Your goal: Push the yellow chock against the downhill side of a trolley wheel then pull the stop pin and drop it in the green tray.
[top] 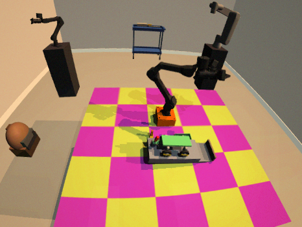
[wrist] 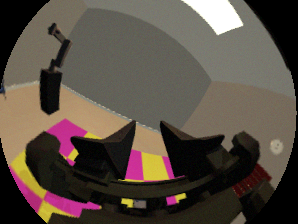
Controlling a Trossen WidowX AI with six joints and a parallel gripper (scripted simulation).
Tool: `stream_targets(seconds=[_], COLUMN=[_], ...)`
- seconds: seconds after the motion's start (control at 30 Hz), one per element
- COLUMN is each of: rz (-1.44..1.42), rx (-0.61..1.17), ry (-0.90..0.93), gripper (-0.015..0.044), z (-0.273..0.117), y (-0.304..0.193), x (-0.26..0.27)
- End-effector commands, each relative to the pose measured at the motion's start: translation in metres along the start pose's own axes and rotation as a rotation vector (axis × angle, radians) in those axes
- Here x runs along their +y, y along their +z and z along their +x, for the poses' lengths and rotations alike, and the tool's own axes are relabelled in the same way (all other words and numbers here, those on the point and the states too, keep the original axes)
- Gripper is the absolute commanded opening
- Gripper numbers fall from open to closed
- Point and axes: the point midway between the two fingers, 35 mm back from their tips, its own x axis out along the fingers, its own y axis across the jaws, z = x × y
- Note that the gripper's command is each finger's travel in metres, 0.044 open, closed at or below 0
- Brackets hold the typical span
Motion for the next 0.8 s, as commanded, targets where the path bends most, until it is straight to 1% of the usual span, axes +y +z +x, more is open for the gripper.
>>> stream_targets(seconds=[0.0, 0.2, 0.37, 0.57, 0.77], rz=[0.091, 0.237, 0.367, 0.535, 0.707], rx=[0.11, 0.266, 0.387, 0.52, 0.641], ry=[-0.056, -0.172, -0.287, -0.45, -0.632], gripper=[0.019, 0.019, 0.019, 0.019, 0.019], z=[0.001, -0.007, -0.022, -0.048, -0.085], y=[-0.03, -0.075, -0.111, -0.154, -0.195], x=[-0.015, -0.041, -0.062, -0.086, -0.106])
